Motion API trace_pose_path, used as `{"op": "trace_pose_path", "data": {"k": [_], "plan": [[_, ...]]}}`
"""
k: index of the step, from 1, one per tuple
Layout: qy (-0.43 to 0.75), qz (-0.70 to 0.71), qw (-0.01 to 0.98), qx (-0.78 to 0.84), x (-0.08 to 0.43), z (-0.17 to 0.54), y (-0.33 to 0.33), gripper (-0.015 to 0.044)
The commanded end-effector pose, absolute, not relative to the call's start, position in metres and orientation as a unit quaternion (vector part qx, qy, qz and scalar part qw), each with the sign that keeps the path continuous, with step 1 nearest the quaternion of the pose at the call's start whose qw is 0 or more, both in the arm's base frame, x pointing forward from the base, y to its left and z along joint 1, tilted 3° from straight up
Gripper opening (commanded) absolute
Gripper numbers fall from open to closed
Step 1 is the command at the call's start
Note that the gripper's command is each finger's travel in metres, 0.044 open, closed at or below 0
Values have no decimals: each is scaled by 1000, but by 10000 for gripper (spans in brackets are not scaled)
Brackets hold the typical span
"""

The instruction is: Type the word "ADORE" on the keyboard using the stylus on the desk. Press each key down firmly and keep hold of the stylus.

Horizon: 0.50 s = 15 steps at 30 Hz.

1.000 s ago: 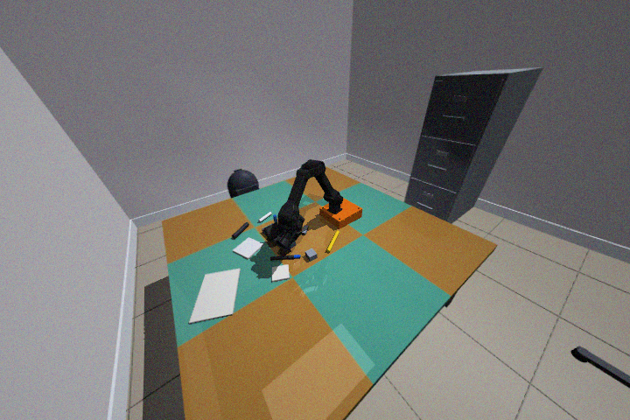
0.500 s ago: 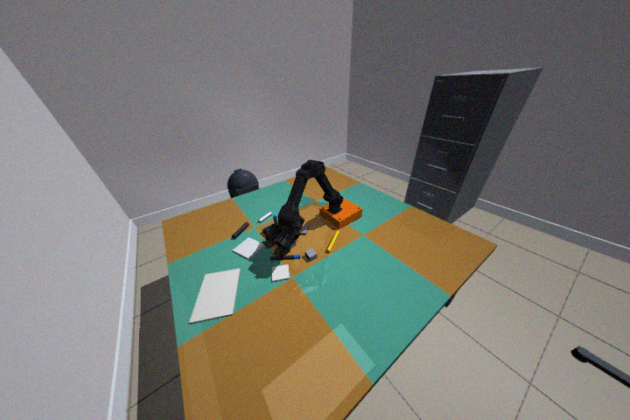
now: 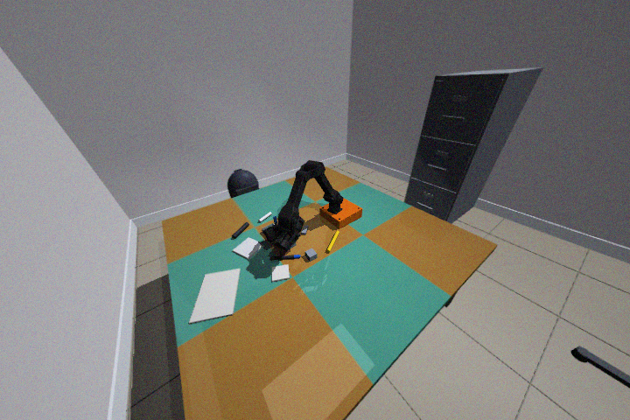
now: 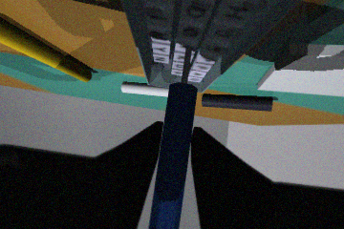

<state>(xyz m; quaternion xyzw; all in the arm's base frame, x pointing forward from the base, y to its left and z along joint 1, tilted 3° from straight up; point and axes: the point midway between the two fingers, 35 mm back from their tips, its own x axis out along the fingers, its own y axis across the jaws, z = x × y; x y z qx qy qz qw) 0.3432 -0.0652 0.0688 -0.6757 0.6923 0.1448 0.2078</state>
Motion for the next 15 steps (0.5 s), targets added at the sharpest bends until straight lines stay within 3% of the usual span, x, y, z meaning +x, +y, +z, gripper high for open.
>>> {"op": "trace_pose_path", "data": {"k": [1,15], "plan": [[692,146,203,-677,344,66,-66,81],[692,146,203,-677,344,62,-66,81]]}}
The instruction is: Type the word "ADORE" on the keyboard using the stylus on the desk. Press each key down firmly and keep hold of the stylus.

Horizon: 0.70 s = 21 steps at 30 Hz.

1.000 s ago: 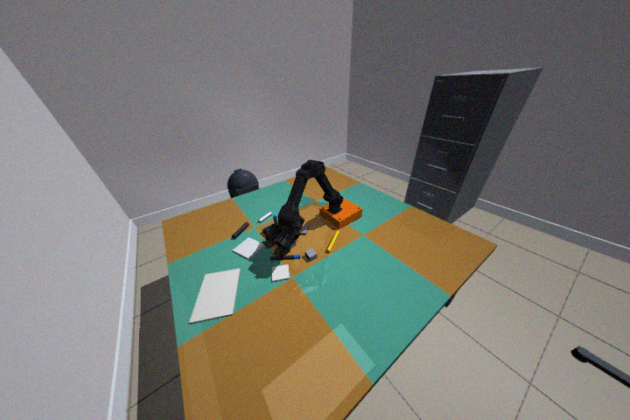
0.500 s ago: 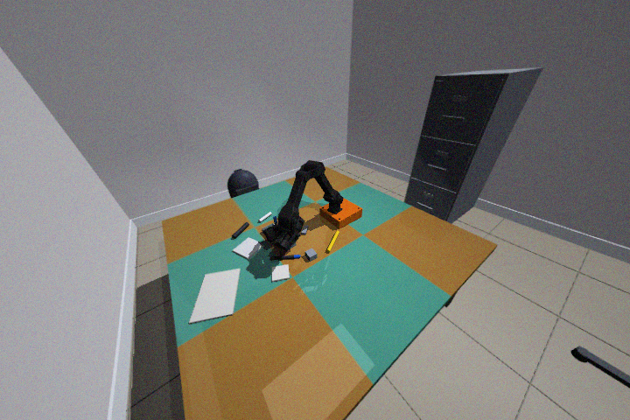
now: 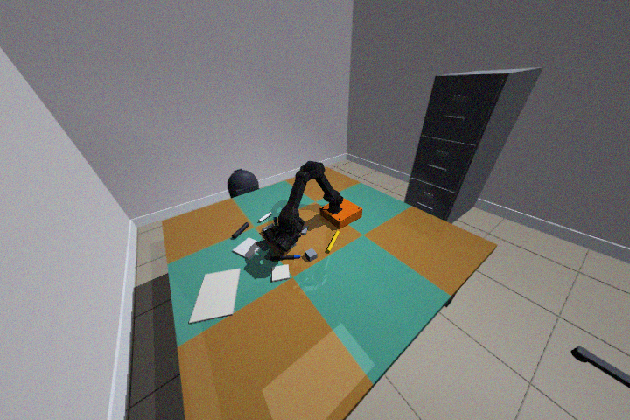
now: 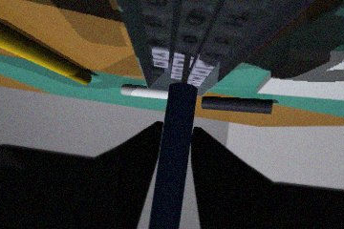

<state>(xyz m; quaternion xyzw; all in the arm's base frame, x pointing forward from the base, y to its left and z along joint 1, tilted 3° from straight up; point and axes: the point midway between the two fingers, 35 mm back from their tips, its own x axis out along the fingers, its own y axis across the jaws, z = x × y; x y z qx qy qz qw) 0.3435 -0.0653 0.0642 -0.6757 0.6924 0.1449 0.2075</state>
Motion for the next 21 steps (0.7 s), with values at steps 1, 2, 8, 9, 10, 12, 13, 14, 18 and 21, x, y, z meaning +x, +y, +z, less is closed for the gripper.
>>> {"op": "trace_pose_path", "data": {"k": [1,2,8,9,10,12,13,14,18,21], "plan": [[692,146,203,-677,344,61,-66,81],[692,146,203,-677,344,61,-66,81],[692,146,203,-677,344,59,-66,81],[692,146,203,-677,344,58,-66,81],[692,146,203,-677,344,58,-66,81],[692,146,203,-677,344,57,-66,81],[692,146,203,-677,344,57,-66,81],[692,146,203,-677,344,56,-66,81],[692,146,203,-677,344,55,-66,81],[692,146,203,-677,344,54,-66,81]]}}
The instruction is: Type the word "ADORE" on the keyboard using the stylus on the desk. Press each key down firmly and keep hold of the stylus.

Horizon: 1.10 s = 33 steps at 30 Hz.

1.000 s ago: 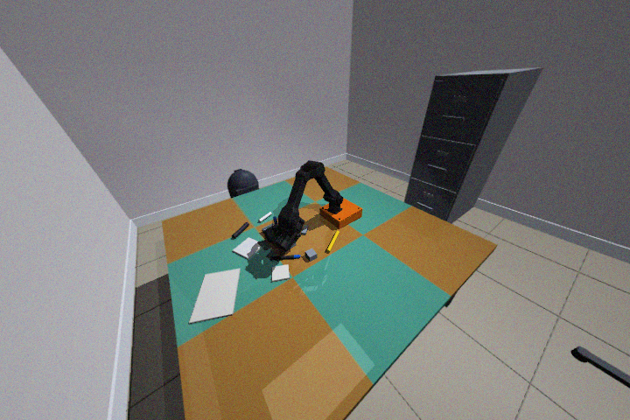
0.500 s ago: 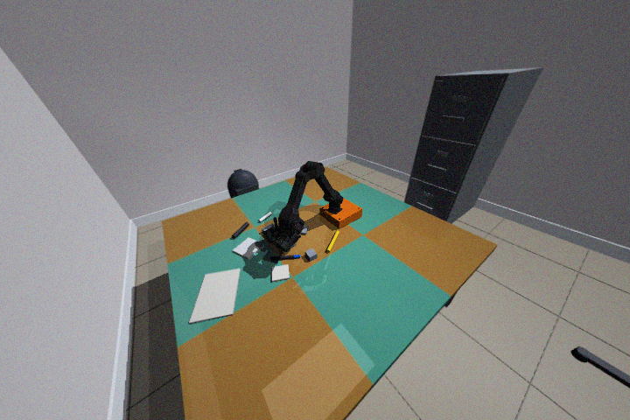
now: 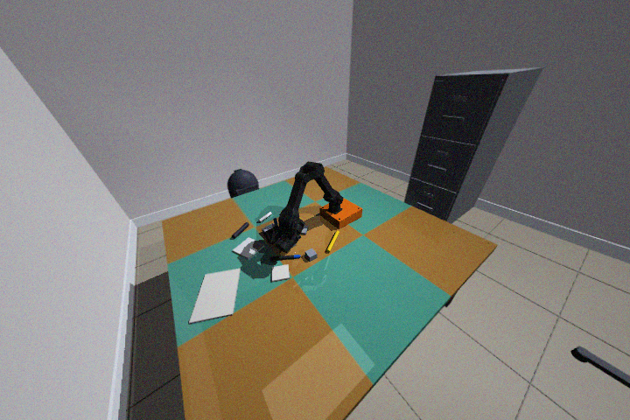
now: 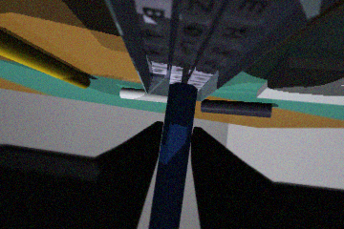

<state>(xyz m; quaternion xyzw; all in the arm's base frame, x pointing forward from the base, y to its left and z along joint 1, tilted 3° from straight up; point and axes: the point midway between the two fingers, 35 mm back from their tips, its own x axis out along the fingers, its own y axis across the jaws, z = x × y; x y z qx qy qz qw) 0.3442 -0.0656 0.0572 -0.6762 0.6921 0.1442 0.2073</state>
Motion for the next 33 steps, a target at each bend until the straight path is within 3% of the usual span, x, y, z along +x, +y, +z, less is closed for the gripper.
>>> {"op": "trace_pose_path", "data": {"k": [1,24,33], "plan": [[692,146,203,-677,344,56,-66,81],[691,148,202,-678,342,91,-65,85],[633,167,189,-732,334,97,-41,25]]}}
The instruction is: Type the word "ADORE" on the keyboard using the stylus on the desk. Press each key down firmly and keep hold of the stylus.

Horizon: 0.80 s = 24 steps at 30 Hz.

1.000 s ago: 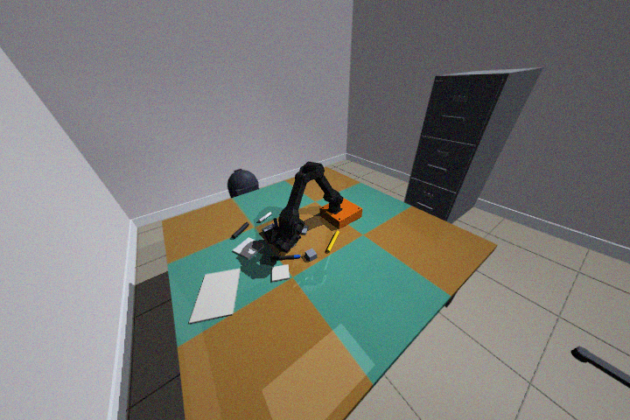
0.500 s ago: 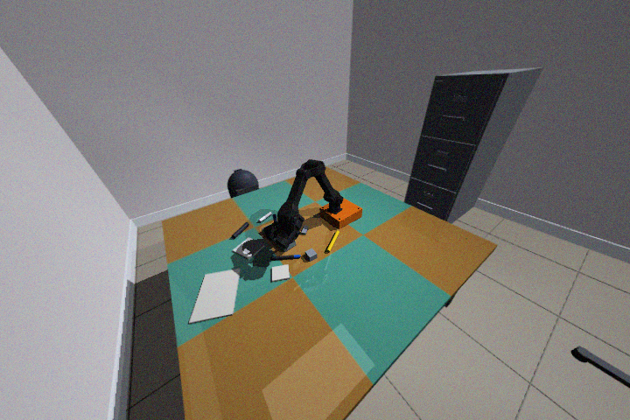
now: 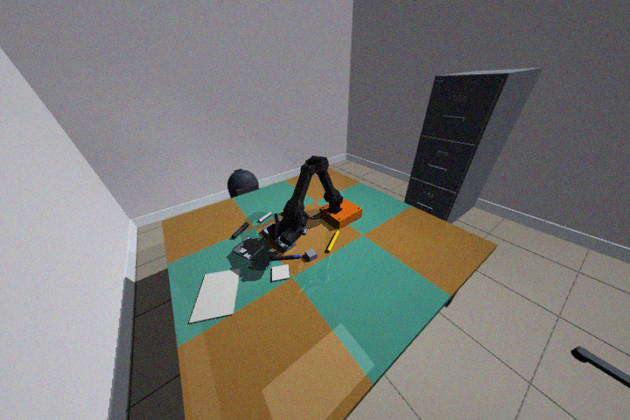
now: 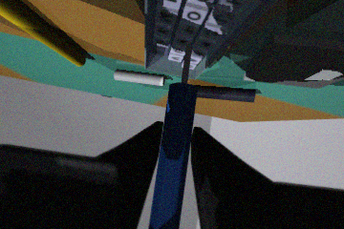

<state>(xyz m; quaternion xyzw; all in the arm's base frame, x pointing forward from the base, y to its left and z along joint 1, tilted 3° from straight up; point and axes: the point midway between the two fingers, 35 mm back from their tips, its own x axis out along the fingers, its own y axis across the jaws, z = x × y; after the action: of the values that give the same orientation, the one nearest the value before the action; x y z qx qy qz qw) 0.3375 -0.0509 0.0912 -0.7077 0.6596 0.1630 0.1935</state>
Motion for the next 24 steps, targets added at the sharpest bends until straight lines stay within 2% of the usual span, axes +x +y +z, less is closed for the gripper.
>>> {"op": "trace_pose_path", "data": {"k": [1,4,18,24], "plan": [[626,169,187,-738,333,97,-38,18],[605,174,181,-756,330,99,-30,0],[502,188,145,-832,309,106,3,0],[498,188,143,-835,308,106,4,0]]}}
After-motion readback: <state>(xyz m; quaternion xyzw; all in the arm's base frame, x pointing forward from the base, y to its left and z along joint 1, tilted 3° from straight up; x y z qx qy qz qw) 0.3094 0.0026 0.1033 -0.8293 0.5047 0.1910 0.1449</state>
